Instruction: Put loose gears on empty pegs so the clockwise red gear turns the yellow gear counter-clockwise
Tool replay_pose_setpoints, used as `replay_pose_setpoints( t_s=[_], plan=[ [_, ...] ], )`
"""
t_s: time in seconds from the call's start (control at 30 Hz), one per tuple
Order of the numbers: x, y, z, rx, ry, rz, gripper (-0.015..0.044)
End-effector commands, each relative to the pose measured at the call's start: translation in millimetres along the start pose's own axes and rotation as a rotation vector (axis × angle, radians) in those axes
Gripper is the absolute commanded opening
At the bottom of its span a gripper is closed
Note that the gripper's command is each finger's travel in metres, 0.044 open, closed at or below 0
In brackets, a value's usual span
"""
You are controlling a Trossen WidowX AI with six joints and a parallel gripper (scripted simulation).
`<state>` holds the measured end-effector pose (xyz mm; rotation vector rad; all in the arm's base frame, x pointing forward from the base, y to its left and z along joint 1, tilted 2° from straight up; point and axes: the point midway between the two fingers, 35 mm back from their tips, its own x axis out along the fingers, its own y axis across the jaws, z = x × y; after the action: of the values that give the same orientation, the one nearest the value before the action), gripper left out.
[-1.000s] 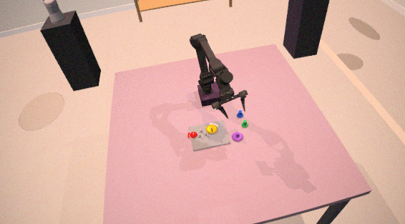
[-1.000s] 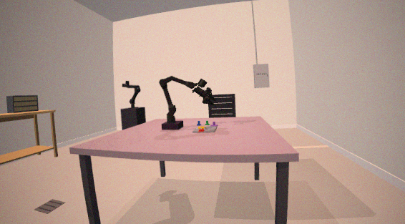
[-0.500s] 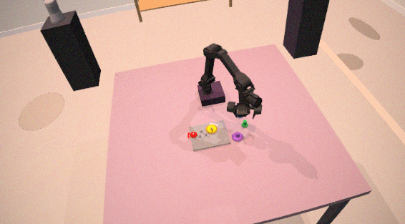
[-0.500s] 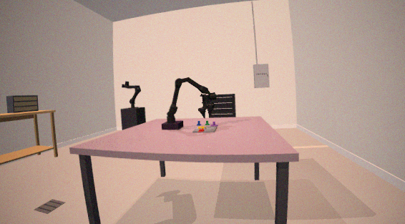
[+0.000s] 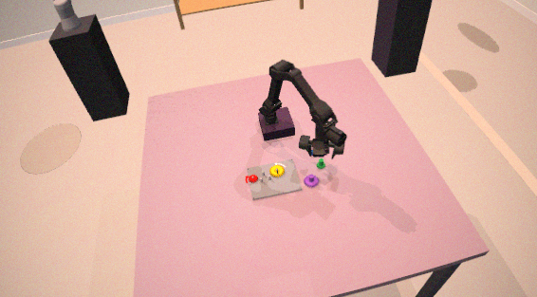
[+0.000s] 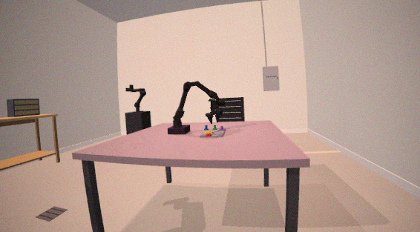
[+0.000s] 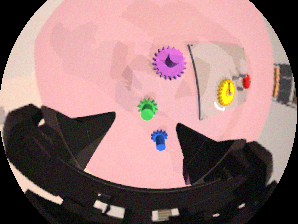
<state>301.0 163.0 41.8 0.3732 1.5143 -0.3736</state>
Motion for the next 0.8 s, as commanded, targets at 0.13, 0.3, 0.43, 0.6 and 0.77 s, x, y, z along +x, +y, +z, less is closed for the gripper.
replay_pose_setpoints(
  t_s=[0.13,0.3,0.43,0.6,0.77],
  plan=[
    [12.0,0.1,0.9,0.005,-0.006,-0.003,0.0440],
    [20.1,0.0,1.0,0.005,-0.006,-0.003,0.0440],
    [26.5,-0.1,0.9,0.005,-0.006,-0.003,0.0440],
    [28.8,-0.2,0.9,0.005,-0.006,-0.003,0.0440],
    [28.8,-0.2,0.9,0.005,-0.006,-0.003,0.0361]
  ],
)
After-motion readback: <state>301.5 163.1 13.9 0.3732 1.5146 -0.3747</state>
